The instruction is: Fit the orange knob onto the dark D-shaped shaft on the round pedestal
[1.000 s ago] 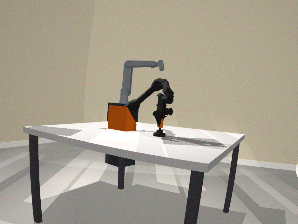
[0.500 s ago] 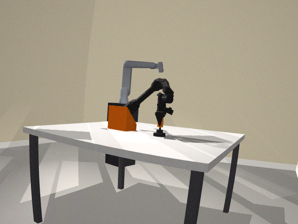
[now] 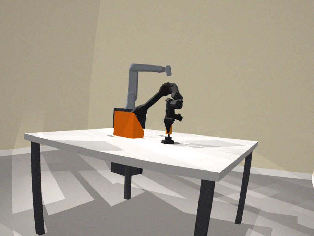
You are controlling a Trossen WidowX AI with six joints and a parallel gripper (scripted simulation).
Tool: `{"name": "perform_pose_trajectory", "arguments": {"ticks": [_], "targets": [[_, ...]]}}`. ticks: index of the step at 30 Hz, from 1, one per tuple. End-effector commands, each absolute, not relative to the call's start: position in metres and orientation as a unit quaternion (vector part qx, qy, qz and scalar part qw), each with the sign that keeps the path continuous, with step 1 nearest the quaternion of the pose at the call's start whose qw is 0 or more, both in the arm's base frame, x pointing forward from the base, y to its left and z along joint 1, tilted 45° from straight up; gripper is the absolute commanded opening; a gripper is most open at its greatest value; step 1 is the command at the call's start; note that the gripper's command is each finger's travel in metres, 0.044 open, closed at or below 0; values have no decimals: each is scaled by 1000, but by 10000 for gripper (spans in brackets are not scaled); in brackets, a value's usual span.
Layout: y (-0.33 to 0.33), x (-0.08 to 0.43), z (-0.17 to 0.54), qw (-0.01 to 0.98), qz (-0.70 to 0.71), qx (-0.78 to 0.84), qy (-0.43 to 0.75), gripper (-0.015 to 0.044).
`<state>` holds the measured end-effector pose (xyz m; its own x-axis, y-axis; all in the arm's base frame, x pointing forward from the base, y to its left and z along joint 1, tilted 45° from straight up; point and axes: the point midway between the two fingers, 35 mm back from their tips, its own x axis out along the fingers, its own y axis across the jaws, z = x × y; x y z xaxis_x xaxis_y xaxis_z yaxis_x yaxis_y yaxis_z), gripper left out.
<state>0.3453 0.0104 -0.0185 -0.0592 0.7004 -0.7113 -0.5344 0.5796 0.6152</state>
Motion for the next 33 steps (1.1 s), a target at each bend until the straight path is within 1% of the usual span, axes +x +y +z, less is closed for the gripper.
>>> {"name": "perform_pose_trajectory", "arguments": {"ticks": [1,10,17,33], "targets": [[12,346,-18,683,453,73,568,0],[8,346,-15,684,456,70,566,0],[6,347,-16,687,510,2,518,0],[10,346,-19,687,510,2,518,0]]}}
